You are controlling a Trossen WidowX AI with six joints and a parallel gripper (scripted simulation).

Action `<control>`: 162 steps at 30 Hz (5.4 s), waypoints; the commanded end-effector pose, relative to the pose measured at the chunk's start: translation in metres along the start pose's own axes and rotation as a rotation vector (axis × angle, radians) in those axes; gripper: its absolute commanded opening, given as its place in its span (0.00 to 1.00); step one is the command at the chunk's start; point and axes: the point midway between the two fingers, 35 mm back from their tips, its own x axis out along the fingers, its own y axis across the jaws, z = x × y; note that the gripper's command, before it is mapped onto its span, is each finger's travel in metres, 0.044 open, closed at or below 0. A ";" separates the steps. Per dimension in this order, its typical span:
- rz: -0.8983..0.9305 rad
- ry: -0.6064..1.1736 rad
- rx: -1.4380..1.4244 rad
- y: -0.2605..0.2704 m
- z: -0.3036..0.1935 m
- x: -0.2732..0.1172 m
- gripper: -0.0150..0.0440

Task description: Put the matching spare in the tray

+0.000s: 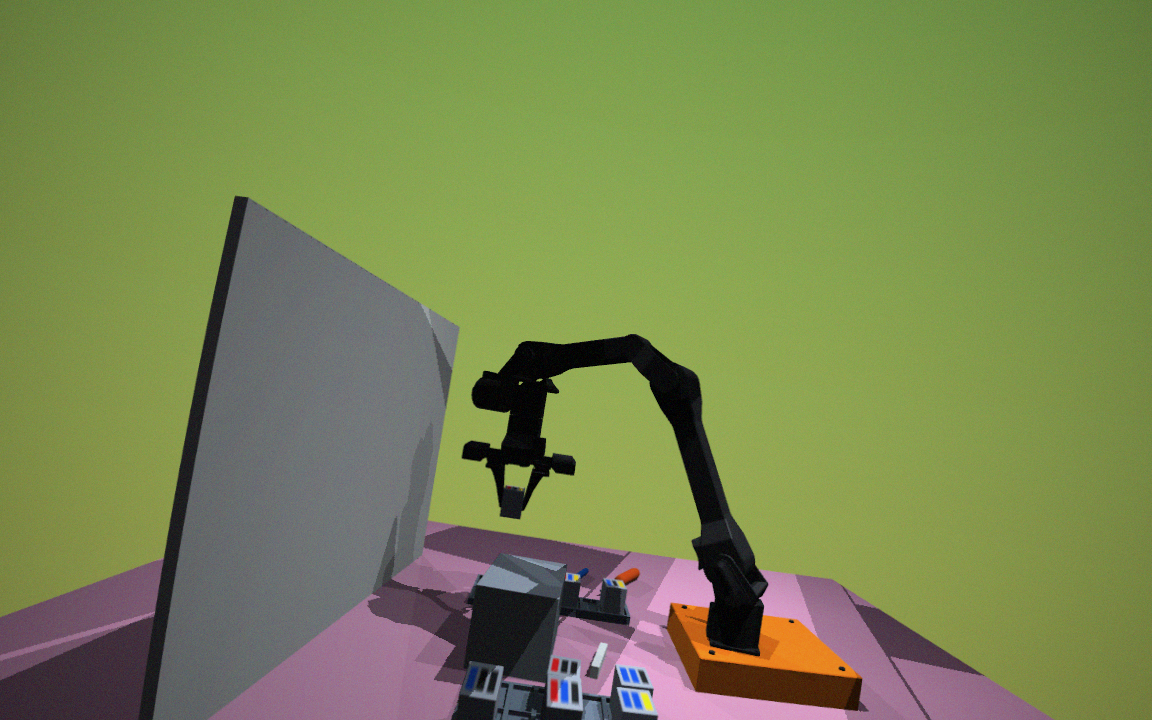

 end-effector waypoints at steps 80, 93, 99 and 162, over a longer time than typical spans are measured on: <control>0.002 -0.003 -0.005 -0.002 -0.001 0.066 0.25; 0.003 -0.003 -0.005 -0.001 -0.001 0.076 0.25; 0.003 -0.003 -0.005 -0.001 -0.001 0.081 0.25; 0.001 0.000 0.000 0.005 0.002 0.119 0.61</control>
